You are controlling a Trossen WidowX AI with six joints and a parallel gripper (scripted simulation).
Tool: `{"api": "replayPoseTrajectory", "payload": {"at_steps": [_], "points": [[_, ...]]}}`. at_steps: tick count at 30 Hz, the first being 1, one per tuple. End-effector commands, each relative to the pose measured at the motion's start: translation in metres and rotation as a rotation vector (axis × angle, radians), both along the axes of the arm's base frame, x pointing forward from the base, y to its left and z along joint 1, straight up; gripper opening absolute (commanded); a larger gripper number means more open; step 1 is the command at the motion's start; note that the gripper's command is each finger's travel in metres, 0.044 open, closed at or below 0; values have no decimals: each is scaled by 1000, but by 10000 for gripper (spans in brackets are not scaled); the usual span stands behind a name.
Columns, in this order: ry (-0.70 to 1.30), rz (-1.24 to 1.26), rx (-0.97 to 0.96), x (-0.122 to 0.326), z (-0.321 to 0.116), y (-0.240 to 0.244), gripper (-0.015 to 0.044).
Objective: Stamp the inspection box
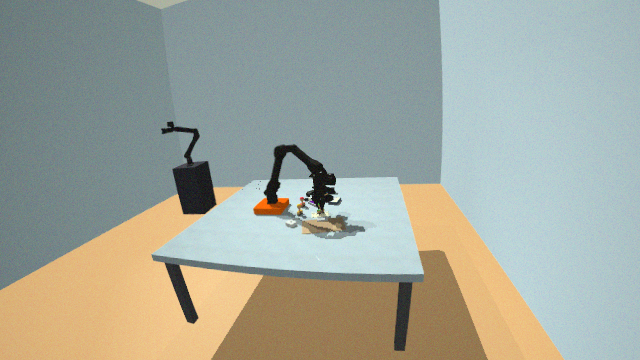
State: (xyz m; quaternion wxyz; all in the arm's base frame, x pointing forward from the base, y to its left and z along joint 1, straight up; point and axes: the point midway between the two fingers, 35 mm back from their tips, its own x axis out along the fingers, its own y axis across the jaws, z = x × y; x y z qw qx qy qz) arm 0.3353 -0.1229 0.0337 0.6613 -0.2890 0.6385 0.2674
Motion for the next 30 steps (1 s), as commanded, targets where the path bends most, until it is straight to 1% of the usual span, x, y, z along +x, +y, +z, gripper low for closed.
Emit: {"api": "replayPoseTrajectory", "payload": {"at_steps": [1,30], "points": [[0,7,3,0,-3,0,0],[0,7,3,0,-7,0,0]]}}
